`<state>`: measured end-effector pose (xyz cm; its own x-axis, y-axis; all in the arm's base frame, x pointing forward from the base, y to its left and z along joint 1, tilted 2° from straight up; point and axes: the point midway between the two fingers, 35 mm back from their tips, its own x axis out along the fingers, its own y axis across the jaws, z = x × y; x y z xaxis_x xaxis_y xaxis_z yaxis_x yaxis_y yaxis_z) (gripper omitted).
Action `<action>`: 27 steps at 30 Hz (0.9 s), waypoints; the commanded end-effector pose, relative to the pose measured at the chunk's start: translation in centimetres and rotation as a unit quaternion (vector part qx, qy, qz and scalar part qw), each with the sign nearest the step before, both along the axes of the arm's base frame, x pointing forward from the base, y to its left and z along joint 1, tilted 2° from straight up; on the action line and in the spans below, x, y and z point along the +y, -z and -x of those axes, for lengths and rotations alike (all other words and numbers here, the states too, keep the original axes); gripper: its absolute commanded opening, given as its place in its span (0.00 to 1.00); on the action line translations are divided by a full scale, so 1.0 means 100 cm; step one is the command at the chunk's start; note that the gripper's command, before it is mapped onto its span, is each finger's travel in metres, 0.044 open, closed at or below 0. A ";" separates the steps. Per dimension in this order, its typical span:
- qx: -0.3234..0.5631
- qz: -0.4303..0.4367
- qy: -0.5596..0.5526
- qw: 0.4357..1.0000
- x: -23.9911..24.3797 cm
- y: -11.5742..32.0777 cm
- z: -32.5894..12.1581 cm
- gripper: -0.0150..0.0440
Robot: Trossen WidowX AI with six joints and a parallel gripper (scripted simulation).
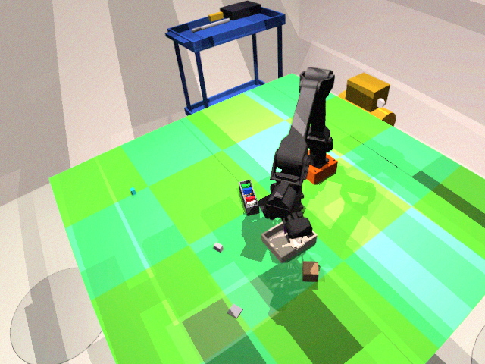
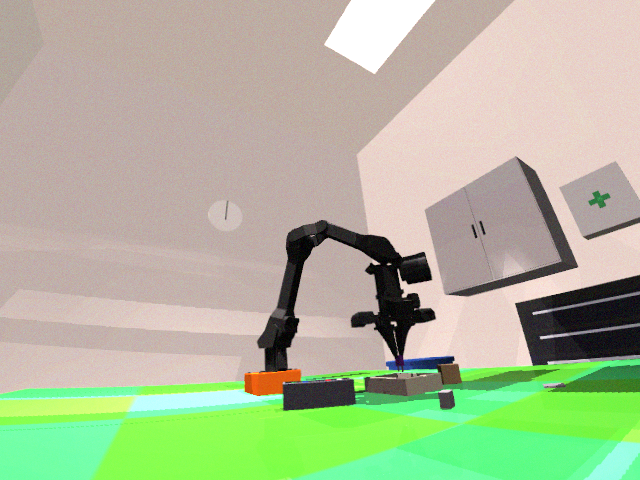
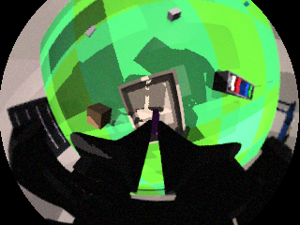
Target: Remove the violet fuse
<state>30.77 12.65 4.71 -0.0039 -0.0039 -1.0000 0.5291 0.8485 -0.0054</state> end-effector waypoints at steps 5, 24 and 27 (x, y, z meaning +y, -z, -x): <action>0.003 0.001 0.002 1.000 0.000 0.012 0.002 0.25; 0.003 0.001 0.002 1.000 0.000 -0.028 0.001 0.81; 0.003 0.001 0.002 1.000 0.000 -0.028 0.001 0.81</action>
<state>30.86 12.68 7.49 0.0011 -0.0019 -1.0000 0.5292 0.8485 -0.0010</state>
